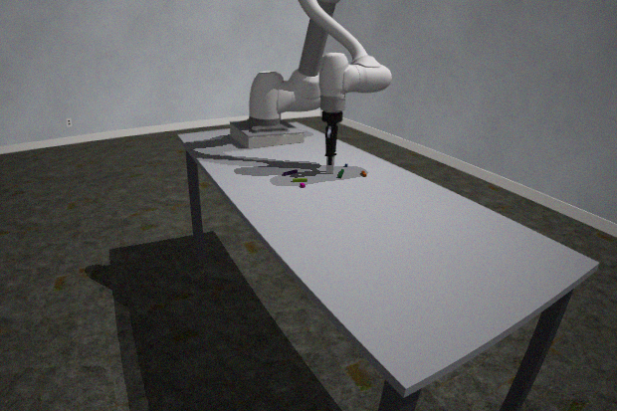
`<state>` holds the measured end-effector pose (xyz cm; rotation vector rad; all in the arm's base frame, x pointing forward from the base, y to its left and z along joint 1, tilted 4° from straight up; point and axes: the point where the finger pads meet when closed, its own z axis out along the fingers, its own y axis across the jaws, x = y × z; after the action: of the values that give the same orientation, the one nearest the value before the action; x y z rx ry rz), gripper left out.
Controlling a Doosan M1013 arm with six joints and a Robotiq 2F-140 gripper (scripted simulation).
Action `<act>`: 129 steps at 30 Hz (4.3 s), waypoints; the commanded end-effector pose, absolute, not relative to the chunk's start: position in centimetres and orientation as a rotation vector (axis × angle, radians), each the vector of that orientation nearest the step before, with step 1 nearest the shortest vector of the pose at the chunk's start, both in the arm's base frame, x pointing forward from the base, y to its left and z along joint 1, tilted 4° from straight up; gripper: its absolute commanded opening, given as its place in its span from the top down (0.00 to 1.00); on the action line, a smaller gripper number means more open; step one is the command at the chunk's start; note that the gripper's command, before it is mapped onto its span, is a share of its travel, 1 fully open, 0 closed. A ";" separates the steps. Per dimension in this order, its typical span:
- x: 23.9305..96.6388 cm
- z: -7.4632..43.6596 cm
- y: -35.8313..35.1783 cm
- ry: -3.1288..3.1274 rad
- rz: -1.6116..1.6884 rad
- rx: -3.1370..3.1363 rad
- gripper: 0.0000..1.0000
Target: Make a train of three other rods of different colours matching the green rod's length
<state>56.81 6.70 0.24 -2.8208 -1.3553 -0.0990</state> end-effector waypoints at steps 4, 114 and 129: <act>56.8 0.2 6.7 -1.355 -0.099 -2.821 0.97; 58.7 1.6 -1.4 -0.311 -0.087 -3.093 0.97; 58.7 1.3 -1.4 -0.311 -0.087 -3.093 0.97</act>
<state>58.71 -1.42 1.29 -3.0934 -0.3105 -0.0868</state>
